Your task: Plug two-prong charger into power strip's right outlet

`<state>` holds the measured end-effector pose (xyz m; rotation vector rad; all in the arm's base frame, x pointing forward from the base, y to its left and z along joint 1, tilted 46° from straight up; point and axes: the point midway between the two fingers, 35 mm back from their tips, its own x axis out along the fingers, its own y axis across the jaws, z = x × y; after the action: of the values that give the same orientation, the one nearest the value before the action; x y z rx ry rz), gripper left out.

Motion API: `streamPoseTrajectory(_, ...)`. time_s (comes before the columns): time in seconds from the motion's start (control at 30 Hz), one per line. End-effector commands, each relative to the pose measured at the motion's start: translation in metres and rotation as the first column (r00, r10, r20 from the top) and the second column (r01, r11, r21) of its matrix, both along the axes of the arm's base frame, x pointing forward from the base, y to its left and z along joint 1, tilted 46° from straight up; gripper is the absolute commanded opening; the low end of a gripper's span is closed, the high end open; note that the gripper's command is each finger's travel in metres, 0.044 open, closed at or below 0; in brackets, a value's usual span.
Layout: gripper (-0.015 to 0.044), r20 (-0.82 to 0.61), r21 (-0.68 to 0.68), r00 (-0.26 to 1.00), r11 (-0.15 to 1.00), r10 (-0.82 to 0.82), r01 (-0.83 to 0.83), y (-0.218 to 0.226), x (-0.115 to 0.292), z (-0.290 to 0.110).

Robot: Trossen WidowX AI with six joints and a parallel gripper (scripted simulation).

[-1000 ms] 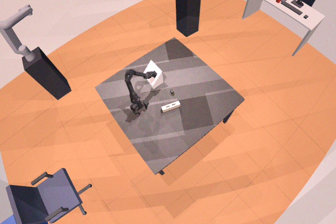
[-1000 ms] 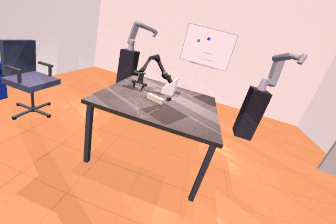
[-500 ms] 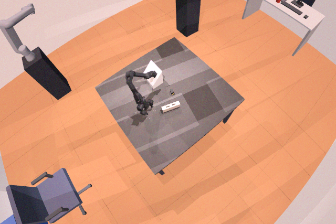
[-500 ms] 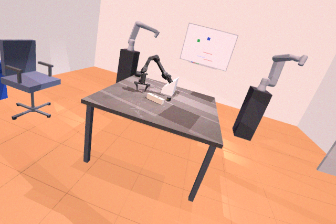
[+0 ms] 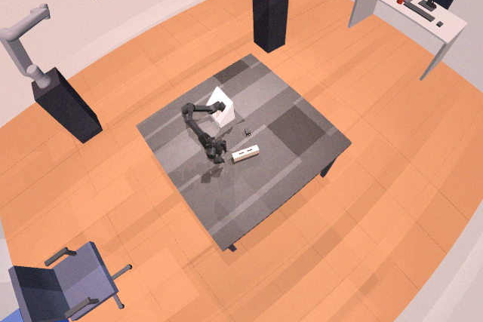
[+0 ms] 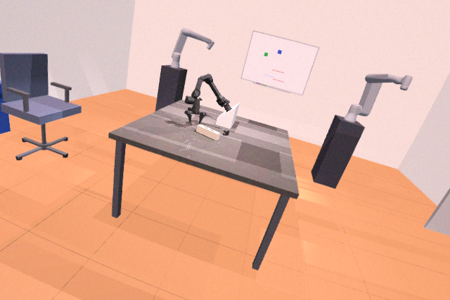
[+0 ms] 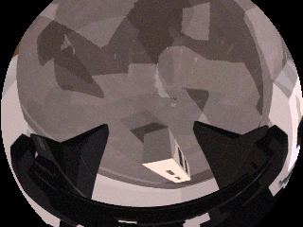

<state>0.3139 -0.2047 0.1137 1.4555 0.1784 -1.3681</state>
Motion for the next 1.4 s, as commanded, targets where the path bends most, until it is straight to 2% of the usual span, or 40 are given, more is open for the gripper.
streamPoseTrajectory(0.0,0.044,-0.066,-0.001,0.994,0.996,0.086,-0.086,0.015,0.005,-0.012)
streamPoseTrajectory(0.37,0.044,-0.175,0.012,0.941,0.956,0.291,-0.294,0.063,0.012,-0.037)
streamPoseTrajectory(0.67,0.044,-0.349,0.045,0.837,0.9,0.421,-0.434,0.095,0.011,-0.07)
streamPoseTrajectory(1.0,0.044,-0.528,0.102,0.656,0.807,0.539,-0.581,0.13,0.001,-0.103)
streamPoseTrajectory(1.37,0.044,-0.689,0.188,0.395,0.677,0.607,-0.712,0.162,-0.016,-0.135)
